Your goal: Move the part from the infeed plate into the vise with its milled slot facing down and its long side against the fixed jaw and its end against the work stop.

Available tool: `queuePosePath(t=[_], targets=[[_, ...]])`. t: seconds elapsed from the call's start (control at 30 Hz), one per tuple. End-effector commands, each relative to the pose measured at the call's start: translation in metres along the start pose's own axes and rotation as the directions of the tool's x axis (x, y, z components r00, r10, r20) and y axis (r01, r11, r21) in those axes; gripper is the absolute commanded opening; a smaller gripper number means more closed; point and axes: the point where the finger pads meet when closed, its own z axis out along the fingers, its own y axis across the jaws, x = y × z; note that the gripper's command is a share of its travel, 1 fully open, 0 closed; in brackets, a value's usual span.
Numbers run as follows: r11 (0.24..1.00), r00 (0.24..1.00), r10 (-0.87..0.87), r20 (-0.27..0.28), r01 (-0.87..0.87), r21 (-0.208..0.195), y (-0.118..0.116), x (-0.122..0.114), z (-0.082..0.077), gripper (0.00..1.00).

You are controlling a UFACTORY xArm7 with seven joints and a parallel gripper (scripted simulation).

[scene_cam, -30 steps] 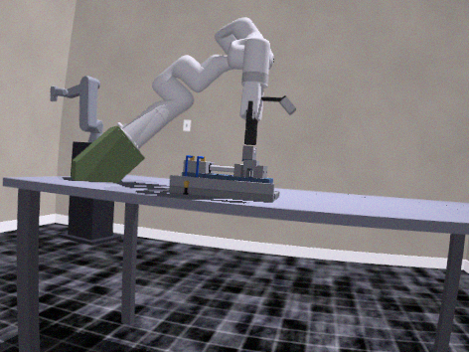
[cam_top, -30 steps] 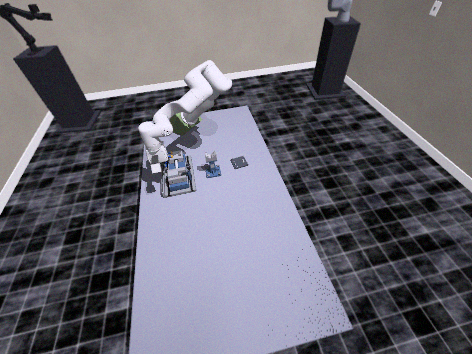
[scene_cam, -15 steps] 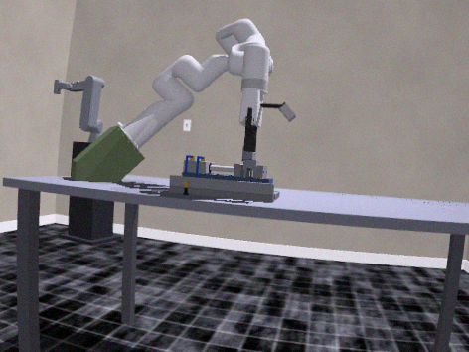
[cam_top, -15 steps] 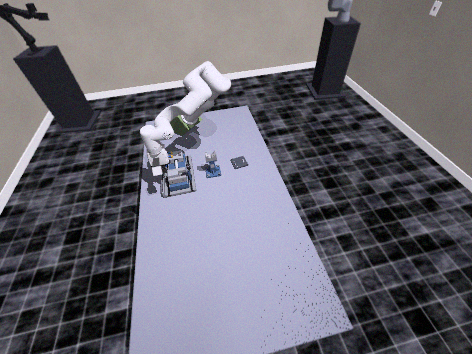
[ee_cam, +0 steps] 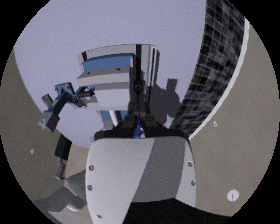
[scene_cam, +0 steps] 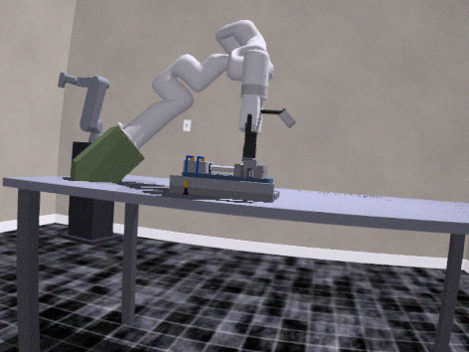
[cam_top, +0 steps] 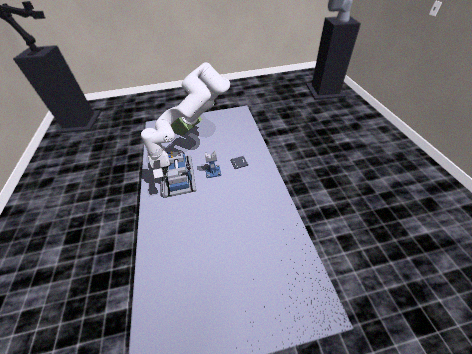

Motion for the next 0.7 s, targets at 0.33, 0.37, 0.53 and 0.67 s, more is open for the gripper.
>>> queuePosePath(t=[0.33,0.37,0.53,0.67], targets=[[1.0,1.0,0.001,-0.003,-0.001,-0.004,0.0016,0.0007,0.0033,0.0],[1.0,1.0,0.001,-0.003,-0.001,-0.004,0.0016,0.0007,0.0033,0.0],[1.0,1.0,0.001,-0.003,-0.001,-0.004,0.0016,0.0007,0.0033,0.0],[1.0,1.0,0.001,-0.003,-0.001,-0.004,0.0016,0.0007,0.0033,0.0]])
